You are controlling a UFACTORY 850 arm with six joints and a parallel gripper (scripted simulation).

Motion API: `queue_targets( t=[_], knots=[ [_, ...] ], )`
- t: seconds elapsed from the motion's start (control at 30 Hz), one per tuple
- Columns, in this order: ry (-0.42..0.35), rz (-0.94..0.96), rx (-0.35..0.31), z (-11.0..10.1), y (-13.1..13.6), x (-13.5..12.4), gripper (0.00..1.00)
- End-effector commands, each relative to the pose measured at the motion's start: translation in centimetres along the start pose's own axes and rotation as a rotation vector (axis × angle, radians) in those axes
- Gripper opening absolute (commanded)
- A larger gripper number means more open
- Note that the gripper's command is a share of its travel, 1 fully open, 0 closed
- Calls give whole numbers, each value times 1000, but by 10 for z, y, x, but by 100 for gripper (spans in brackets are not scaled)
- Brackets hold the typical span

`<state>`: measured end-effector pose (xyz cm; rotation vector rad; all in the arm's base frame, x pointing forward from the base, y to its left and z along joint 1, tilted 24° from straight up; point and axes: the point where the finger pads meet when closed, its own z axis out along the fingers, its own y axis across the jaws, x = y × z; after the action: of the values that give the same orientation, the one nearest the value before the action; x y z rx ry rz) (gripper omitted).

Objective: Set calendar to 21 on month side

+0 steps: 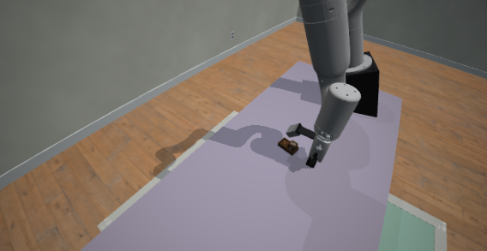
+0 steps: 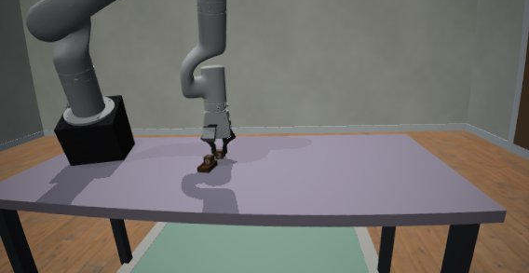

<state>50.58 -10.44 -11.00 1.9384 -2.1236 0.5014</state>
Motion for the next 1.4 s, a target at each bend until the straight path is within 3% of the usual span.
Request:
queue_targets(
  t=[0.0, 1.03, 1.23, 1.37],
  knots=[
    [0, 0, 1, 0, -1, 0, 27],
    [0, 0, 1, -1, -1, 0, 27],
    [0, 0, 1, -13, -1, 0, 27],
    [0, 0, 1, -40, -1, 0, 27]
  ],
)
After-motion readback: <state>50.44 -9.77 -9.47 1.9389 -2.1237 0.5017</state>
